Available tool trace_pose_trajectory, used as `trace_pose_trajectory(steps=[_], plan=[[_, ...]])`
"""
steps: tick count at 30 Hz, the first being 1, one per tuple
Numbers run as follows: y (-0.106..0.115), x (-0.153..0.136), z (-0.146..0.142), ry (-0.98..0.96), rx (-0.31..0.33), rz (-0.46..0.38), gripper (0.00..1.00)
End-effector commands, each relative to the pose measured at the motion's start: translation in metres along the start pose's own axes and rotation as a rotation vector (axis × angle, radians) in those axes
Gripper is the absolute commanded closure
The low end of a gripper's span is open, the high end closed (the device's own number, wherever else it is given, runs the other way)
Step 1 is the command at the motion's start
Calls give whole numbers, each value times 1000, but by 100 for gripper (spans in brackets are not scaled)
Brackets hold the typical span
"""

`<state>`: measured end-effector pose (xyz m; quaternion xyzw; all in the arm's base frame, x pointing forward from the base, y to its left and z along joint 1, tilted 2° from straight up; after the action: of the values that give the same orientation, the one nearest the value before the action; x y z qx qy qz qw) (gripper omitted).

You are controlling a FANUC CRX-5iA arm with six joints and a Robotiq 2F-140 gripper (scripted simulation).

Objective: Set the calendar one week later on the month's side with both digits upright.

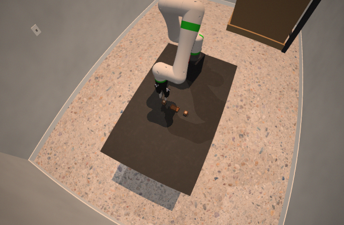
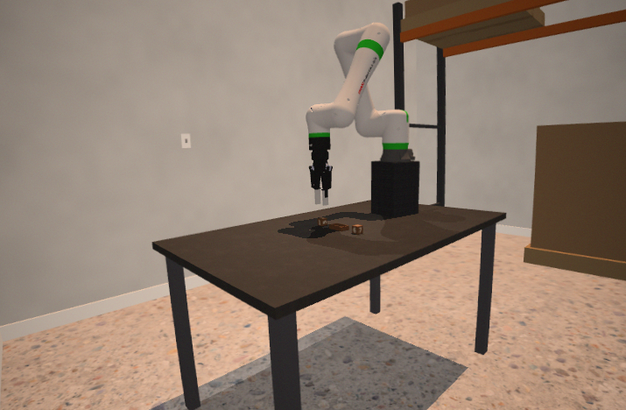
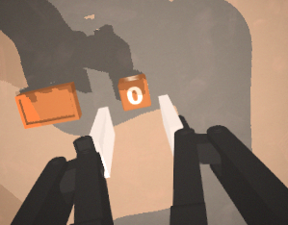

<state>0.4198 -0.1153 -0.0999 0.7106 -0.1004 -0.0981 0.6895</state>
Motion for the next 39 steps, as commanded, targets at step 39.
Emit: trace_pose_trajectory(steps=[39], plan=[[-30, 0, 0, 0, 0, 0, 71]])
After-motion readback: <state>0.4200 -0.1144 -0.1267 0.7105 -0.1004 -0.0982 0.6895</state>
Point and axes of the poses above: the point where the finger pads meet when closed, its own y axis back along the fingers, its own z axis across the jaws, x = y × z, the point moved 4 cm from there along y, back along the fingers, and after that the axes turned 10 degrees about -y, right-handed, at the moved point
